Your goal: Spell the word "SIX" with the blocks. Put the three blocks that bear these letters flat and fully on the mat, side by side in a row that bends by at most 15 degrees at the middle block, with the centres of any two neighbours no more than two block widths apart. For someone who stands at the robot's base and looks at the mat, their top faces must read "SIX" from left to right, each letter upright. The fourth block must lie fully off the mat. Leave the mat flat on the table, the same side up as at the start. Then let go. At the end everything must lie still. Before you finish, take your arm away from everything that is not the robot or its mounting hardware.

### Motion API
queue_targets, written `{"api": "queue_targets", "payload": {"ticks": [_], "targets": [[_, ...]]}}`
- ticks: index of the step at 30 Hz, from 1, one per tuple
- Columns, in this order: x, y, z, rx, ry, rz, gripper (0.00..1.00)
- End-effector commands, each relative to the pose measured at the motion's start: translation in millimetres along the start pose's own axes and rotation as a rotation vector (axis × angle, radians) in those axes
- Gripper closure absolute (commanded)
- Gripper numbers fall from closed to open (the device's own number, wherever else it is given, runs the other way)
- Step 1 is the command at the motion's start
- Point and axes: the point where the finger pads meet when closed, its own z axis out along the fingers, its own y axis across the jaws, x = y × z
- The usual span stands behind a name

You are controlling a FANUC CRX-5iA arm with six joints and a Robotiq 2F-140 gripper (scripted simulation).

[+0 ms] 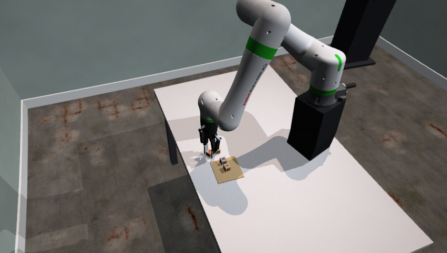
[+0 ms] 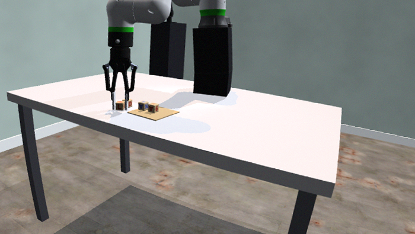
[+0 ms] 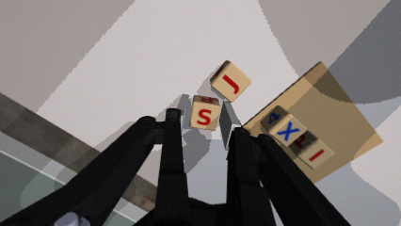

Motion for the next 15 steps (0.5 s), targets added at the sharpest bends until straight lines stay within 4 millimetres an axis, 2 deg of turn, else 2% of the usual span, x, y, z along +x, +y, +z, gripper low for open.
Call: {"api": "queue_targets", "payload": {"ticks": [1,8,9,15], "targets": [[-0.1,-0.2,-0.1,0.0,0.0,0.0,0.72],[-0.1,-0.2,-0.1,0.0,0.0,0.0,0.72],[-0.1,-0.2,-0.1,0.0,0.0,0.0,0.84],[-0.1,-0.2,-0.1,0.0,0.0,0.0,0.84]]}}
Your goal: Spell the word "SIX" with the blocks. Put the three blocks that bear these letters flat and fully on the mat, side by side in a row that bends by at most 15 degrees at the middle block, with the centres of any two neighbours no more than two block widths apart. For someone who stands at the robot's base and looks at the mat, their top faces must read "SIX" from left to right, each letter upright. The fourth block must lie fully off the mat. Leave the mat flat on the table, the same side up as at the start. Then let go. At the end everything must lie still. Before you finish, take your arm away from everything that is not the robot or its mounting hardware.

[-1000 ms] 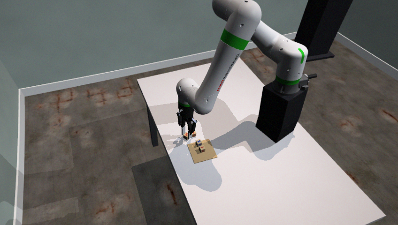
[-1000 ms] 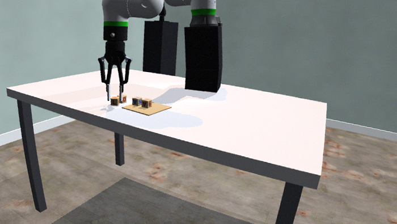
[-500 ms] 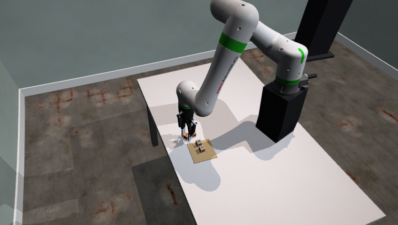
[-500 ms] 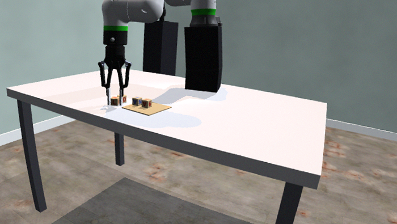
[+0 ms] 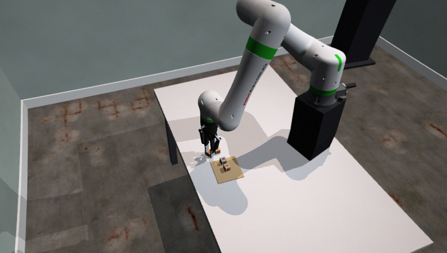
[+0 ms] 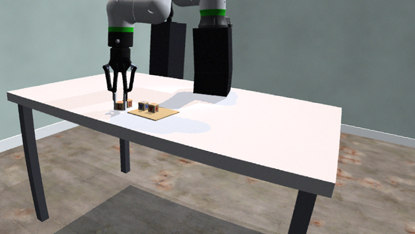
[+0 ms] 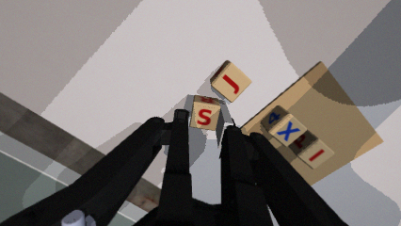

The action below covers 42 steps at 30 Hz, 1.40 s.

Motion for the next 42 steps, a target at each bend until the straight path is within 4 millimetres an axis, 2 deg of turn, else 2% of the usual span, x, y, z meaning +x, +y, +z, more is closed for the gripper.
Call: {"api": "queue_targets", "payload": {"ticks": [1,30,35,42], "targets": [[0,0,0,0.0,0.0,0.0,0.84],[0,0,-2,0.0,0.0,0.0,0.84],[0,0,-10,0.0,0.0,0.0,0.84],[0,0,-57,0.0,0.0,0.0,0.84]]}}
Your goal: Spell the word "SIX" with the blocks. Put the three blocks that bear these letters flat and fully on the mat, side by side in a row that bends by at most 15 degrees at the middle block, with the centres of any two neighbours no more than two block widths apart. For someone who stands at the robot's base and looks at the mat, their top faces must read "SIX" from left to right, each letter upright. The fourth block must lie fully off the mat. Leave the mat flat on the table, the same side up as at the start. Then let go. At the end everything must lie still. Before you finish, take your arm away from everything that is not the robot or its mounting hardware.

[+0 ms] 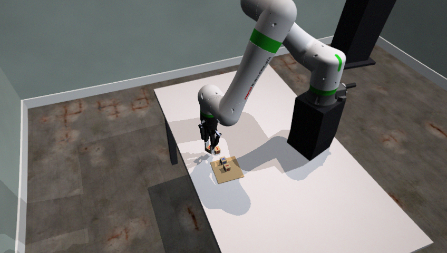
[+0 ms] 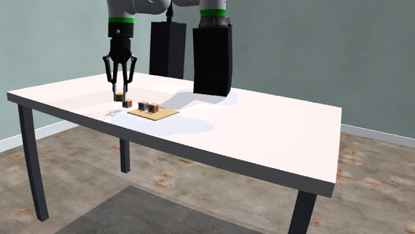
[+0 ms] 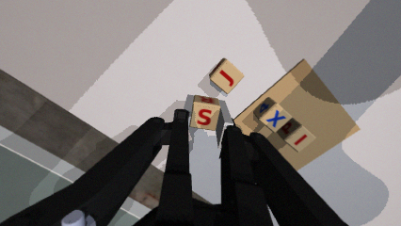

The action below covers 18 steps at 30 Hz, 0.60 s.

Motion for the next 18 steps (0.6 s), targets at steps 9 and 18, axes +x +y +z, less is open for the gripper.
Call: {"api": "queue_targets", "payload": {"ticks": [9,18], "targets": [[0,0,-65,0.0,0.0,0.0,0.84],[0,0,-67,0.0,0.0,0.0,0.84]]}}
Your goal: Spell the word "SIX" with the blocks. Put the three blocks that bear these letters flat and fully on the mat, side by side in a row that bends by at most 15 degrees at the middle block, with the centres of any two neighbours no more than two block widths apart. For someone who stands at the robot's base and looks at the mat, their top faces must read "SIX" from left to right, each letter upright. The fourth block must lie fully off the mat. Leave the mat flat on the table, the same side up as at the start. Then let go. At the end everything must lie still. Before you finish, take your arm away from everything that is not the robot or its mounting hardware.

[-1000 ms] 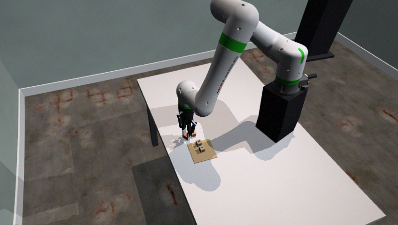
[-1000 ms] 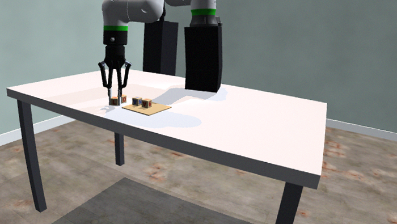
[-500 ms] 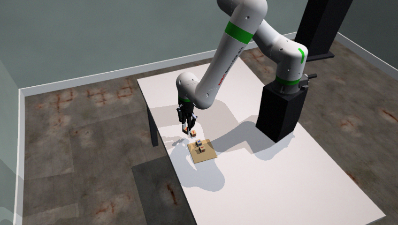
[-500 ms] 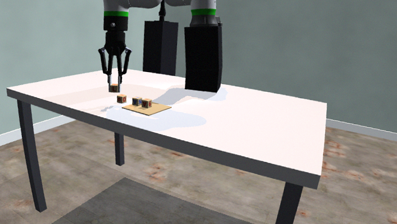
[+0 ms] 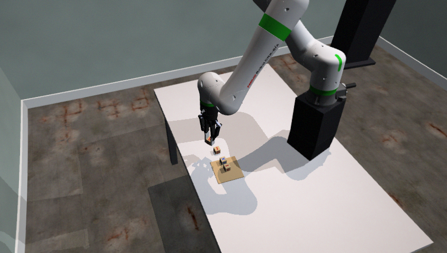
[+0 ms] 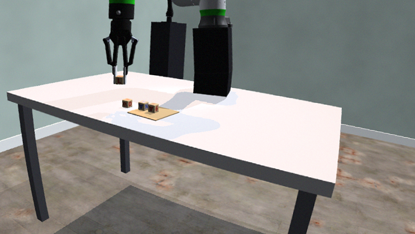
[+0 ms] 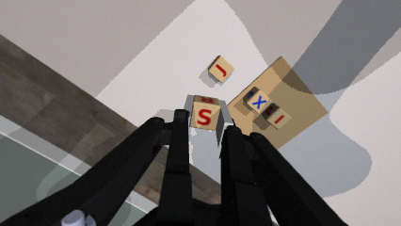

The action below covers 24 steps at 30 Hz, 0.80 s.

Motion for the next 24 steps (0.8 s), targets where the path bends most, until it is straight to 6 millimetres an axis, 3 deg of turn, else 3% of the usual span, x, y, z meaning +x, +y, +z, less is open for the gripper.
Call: {"api": "queue_targets", "payload": {"ticks": [1,9,24], "targets": [[0,0,0,0.0,0.0,0.0,0.84],[-2,4,0,0.0,0.0,-0.07,0.84],[-16,37,-1,0.0,-0.001,-0.561,0.84]]}}
